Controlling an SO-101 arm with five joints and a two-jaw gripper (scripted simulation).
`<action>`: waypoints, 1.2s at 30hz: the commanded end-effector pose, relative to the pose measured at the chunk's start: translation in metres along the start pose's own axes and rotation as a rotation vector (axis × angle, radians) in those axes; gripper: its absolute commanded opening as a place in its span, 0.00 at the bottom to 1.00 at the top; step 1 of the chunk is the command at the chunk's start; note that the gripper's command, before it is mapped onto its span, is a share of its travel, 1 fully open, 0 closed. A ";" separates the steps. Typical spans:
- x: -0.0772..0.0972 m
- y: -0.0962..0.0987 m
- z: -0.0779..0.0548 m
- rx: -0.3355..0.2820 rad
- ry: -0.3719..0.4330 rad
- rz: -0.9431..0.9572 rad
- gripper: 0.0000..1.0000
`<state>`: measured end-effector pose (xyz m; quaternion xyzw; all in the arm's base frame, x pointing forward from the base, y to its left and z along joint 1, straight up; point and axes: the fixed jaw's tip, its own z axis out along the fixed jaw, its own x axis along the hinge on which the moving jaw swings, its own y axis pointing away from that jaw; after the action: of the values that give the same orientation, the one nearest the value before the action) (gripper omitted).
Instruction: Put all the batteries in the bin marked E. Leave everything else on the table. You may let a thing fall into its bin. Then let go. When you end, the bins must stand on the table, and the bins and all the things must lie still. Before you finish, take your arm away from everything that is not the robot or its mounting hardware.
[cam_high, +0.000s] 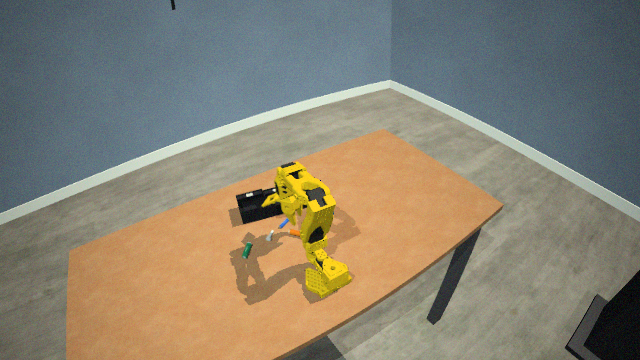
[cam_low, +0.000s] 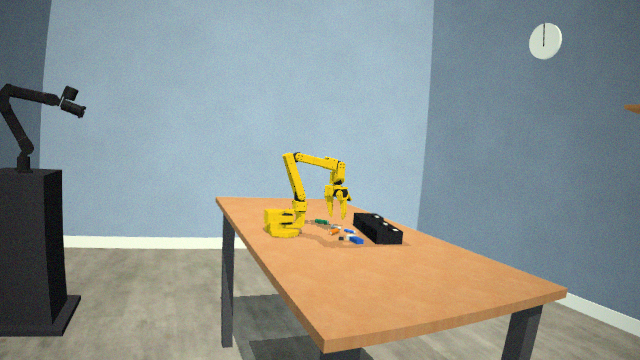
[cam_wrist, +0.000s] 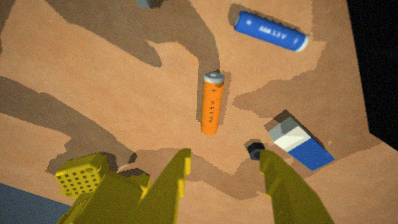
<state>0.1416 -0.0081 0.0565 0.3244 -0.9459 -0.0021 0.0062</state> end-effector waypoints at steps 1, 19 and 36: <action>-0.002 -0.003 -0.002 0.024 -0.027 -0.002 0.21; -0.004 -0.005 0.027 0.024 -0.027 -0.002 0.21; -0.003 -0.004 0.044 0.024 -0.027 -0.002 0.21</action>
<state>0.1422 -0.0082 0.0122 0.3244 -0.9459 0.0003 0.0009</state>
